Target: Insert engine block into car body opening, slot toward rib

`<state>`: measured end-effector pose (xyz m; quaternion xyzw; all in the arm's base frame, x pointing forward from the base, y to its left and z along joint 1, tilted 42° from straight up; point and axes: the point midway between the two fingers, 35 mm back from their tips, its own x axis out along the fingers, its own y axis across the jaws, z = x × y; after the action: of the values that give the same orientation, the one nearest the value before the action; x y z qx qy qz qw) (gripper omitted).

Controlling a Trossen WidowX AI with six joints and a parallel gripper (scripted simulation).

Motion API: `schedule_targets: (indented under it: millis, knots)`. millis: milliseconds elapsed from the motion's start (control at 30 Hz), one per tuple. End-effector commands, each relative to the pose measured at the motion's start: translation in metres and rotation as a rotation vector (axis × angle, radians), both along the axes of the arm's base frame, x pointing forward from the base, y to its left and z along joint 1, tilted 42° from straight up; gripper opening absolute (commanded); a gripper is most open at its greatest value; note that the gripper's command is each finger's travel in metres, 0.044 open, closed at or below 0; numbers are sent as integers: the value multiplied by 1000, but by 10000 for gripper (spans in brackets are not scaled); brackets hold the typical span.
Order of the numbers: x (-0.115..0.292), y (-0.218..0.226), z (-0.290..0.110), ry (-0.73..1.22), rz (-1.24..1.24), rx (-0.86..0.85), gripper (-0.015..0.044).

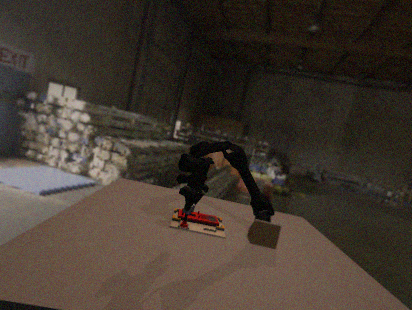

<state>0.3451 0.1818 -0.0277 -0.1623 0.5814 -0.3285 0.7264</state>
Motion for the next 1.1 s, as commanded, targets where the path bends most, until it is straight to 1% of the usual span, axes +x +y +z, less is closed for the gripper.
schedule_targets:
  millis: [0,567,867,1067]
  knots:
    - [-3,3,3,-69,60,-20,0]
    - [-19,2,-7,-464,393,-172,0]
    - [-20,1,-8,-482,406,-180,0]
    - [-23,-4,-19,-553,469,-206,0]
